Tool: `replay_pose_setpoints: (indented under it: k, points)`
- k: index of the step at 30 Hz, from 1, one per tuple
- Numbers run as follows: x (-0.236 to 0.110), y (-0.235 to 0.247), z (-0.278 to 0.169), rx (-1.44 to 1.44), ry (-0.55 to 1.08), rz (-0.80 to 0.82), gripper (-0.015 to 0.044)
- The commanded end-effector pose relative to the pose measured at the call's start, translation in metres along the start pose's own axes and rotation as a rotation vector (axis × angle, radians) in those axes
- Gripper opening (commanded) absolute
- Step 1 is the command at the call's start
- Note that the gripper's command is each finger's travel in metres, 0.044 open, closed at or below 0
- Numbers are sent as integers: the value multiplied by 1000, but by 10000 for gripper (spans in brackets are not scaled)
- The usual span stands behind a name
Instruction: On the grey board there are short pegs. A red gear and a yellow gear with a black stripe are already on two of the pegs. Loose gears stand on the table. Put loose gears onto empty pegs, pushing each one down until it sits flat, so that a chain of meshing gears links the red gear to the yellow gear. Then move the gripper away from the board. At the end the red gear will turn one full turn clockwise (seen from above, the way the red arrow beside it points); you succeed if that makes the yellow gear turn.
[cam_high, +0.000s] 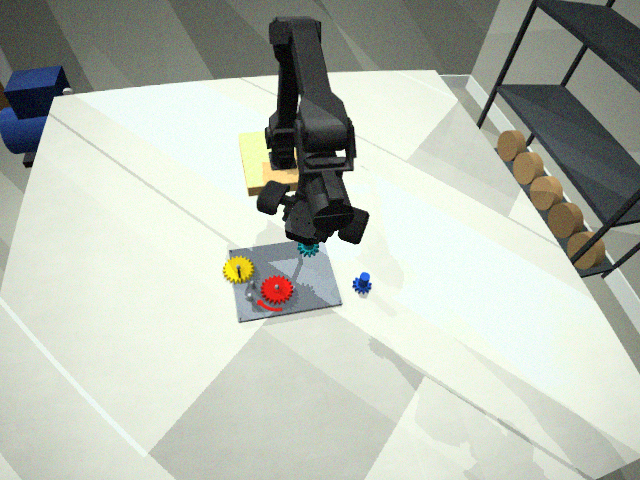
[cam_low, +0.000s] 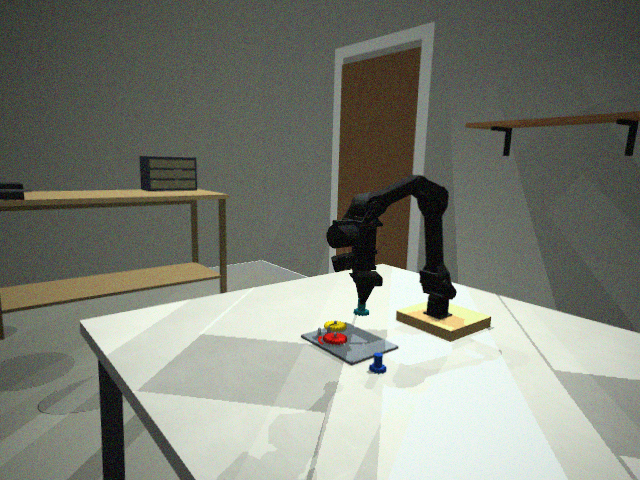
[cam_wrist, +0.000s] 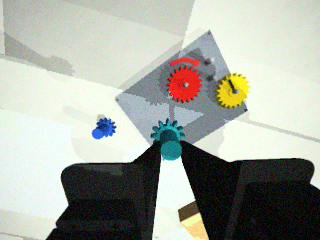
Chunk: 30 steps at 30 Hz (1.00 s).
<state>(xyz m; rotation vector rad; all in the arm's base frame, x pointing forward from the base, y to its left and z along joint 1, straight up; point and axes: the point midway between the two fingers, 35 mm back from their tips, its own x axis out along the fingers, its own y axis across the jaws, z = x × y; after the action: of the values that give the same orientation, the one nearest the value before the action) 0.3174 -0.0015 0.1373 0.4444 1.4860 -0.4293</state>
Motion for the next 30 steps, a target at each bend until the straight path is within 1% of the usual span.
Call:
replay_pose_setpoints:
  k: [1,30]
  points:
    - [5,-7,10,-1,1,1,0]
    - [30,-65,60,-6,-2,-6,0]
